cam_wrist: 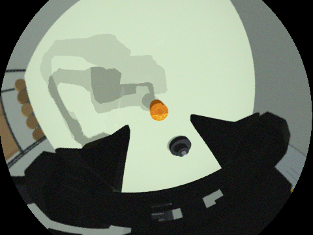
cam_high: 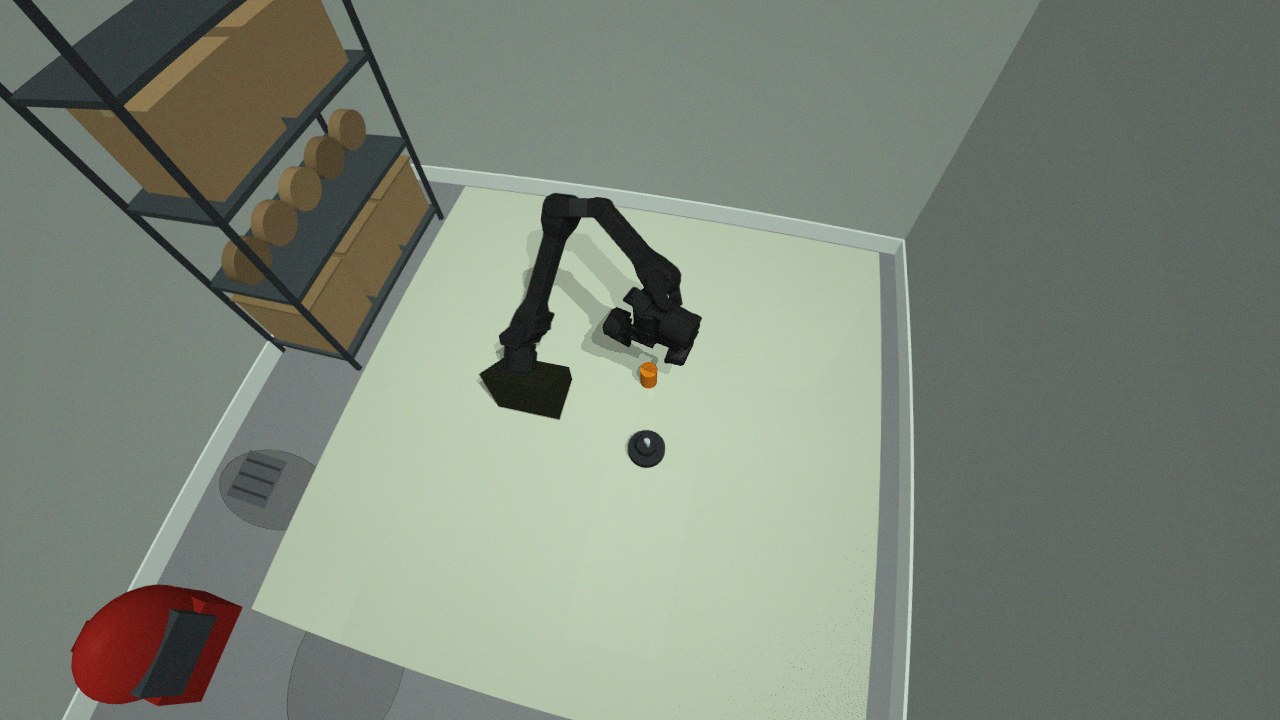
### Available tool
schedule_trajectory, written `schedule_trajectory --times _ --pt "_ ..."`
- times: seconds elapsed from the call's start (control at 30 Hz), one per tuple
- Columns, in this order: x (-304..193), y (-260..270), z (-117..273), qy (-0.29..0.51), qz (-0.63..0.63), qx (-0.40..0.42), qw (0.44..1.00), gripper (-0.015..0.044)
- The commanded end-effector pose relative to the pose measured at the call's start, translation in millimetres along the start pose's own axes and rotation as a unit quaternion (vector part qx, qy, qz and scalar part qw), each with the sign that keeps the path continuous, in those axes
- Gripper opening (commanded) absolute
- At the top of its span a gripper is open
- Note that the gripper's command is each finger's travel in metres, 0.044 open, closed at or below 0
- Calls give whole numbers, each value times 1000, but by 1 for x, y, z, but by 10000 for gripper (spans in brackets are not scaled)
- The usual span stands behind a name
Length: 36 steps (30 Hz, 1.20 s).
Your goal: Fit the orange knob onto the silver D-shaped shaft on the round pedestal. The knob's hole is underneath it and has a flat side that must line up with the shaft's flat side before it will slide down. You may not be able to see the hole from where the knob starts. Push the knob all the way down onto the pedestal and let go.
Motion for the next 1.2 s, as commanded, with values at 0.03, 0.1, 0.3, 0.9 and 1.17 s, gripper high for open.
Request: schedule_trajectory --times 0.03,0.1,0.3,0.9,1.17 --pt "-1 -3 3 29 -4 -14 999 440" --pt "-1 -3 3 29 -4 -14 999 440" --pt "-1 -3 3 29 -33 -15 999 440" --pt "-2 -4 -8 24 -273 -22 961 440" --pt "-3 -4 -36 23 -273 -21 961 440"
Point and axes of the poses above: the point midway between the two fingers, 35 mm back from their tips, its own z axis back along the fingers, its own y axis across the jaws, x = y × z, the point moved 2 cm from there along z, back along the fingers, and after that the axes turned 1 degree about z, right-handed, at the moved point
